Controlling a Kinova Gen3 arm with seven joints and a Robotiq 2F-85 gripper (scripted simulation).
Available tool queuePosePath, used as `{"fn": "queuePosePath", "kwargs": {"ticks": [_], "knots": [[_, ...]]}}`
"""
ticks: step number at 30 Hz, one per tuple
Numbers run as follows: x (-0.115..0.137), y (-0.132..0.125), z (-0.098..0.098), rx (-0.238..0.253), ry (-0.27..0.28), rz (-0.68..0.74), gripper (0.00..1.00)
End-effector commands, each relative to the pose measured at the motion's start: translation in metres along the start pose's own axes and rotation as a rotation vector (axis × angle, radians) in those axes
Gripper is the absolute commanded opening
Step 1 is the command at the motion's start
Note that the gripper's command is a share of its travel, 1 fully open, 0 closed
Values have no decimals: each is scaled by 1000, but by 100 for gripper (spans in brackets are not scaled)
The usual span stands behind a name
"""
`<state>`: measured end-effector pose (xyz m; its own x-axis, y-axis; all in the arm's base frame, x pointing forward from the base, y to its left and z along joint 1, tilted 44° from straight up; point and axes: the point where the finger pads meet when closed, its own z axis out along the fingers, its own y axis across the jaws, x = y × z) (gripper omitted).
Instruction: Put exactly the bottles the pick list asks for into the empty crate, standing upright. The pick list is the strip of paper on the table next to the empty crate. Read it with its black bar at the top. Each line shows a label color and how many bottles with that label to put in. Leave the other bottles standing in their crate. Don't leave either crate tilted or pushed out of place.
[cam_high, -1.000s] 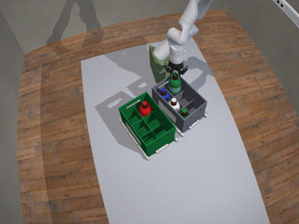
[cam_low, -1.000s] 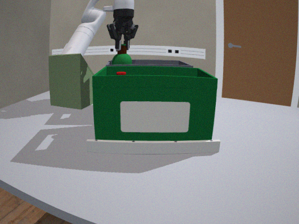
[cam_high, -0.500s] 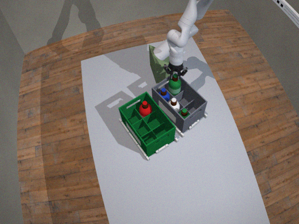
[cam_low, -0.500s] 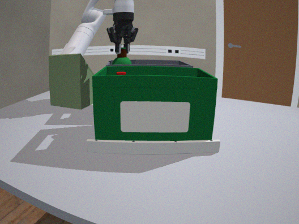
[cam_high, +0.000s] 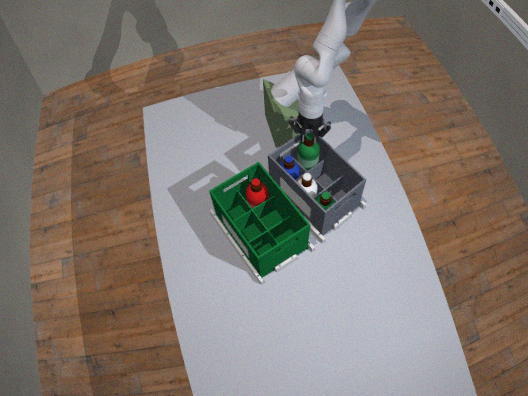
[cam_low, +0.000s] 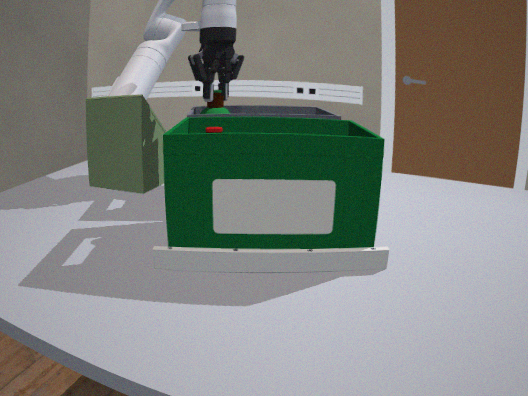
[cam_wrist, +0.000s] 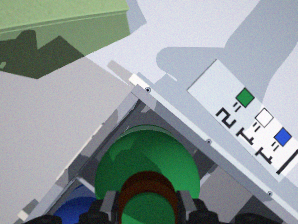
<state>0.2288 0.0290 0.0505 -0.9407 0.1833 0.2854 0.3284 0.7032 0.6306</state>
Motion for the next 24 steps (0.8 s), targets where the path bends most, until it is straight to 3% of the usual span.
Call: {"fn": "queuePosePath", "kwargs": {"ticks": [1, 24], "knots": [[0, 0, 3, 0, -1, 0, 10], [0, 0, 20, 0, -1, 0, 10]]}}
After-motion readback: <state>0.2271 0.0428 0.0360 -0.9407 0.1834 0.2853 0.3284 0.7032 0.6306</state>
